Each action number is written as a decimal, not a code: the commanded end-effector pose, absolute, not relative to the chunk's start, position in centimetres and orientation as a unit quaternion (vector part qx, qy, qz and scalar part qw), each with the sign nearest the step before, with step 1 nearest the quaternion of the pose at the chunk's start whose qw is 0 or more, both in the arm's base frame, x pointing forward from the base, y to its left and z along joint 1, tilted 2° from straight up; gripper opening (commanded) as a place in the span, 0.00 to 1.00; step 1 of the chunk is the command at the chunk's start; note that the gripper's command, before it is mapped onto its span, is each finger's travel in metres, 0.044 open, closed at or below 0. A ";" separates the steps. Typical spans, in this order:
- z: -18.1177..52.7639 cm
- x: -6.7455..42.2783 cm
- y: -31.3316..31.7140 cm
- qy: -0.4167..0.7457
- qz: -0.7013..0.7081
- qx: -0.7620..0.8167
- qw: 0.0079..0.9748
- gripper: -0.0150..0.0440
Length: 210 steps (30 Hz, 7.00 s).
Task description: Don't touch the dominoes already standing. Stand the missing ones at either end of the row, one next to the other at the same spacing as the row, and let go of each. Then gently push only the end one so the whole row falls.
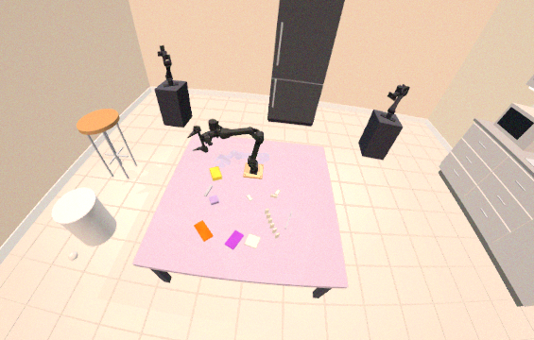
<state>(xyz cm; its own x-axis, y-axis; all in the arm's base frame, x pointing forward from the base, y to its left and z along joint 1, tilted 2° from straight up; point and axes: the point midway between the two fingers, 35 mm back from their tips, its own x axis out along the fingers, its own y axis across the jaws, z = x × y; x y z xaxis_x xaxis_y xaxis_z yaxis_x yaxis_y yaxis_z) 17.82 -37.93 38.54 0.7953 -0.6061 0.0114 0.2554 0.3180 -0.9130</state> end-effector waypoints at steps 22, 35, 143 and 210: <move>15.9 35.1 -9.2 0.461 0.143 -0.210 0.850 1.00; 10.8 27.5 2.6 0.638 0.266 -0.262 0.674 1.00; 14.7 23.1 -5.6 0.534 0.248 -0.018 0.808 0.44; 13.5 20.4 -8.0 0.029 0.213 -0.007 0.977 0.44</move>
<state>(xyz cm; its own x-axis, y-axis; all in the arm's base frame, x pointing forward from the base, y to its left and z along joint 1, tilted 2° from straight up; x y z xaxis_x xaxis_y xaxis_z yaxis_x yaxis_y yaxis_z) 20.28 -7.88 14.33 0.9082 0.4142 -0.0596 -0.4159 0.9093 -0.0174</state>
